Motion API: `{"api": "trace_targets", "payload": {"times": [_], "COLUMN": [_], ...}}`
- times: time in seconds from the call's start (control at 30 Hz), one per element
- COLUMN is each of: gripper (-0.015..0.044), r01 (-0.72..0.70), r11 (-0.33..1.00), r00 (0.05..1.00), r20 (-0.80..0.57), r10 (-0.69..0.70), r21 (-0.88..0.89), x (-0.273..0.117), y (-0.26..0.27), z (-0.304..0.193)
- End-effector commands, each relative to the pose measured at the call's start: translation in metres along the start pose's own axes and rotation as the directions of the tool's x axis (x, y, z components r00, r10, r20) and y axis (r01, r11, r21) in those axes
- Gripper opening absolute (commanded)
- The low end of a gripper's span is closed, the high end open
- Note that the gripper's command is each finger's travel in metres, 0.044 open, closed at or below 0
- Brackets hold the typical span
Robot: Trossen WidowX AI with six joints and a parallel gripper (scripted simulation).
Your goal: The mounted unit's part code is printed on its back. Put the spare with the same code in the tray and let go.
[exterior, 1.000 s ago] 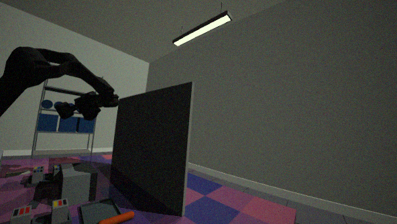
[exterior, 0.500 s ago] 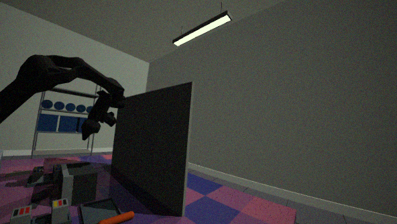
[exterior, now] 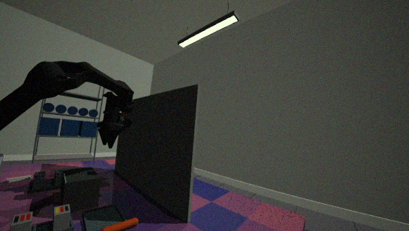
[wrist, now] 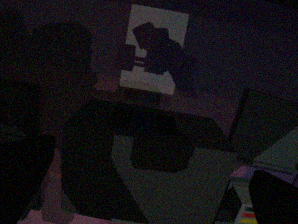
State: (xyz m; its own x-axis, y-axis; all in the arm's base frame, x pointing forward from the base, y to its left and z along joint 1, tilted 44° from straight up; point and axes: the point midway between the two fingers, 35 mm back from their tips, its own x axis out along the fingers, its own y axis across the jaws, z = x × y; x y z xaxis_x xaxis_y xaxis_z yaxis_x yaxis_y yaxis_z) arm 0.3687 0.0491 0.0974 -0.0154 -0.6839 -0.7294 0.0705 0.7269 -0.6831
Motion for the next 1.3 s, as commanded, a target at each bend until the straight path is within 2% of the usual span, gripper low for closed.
{"api": "trace_targets", "payload": {"times": [0.0, 0.4, 0.47, 0.53, 0.7, 0.83, 0.93, 1.03, 1.07, 1.27], "gripper": [0.0440, 0.0440, 0.0440, 0.0440, 0.0440, 0.0440, 0.0440, 0.0440, 0.0440, 0.0440], "r01": [0.012, 0.012, 0.008, -0.003, -0.013, -0.008, -0.002, 0.002, 0.002, 0.001], "r11": [1.000, 1.000, 0.997, 0.969, 0.785, 0.507, 0.257, 0.004, -0.043, -0.059], "r00": [1.000, 1.000, 1.000, 1.000, 1.000, 1.000, 1.000, 1.000, 1.000, 1.000], "r20": [0.007, 0.007, 0.008, 0.010, 0.010, 0.006, 0.003, 0.002, 0.002, 0.002], "r10": [-0.012, -0.012, -0.007, 0.006, 0.024, 0.026, 0.018, 0.003, 0.000, -0.002], "r21": [-0.008, -0.008, -0.072, -0.246, -0.620, -0.862, -0.967, -1.000, -0.999, -0.998], "x": [-0.001, -0.001, 0.000, 0.003, 0.013, 0.028, 0.043, 0.060, 0.063, 0.064], "y": [-0.002, -0.002, 0.009, 0.041, 0.105, 0.147, 0.169, 0.181, 0.183, 0.183], "z": [0.002, 0.002, -0.003, -0.018, -0.066, -0.116, -0.157, -0.195, -0.202, -0.204]}}
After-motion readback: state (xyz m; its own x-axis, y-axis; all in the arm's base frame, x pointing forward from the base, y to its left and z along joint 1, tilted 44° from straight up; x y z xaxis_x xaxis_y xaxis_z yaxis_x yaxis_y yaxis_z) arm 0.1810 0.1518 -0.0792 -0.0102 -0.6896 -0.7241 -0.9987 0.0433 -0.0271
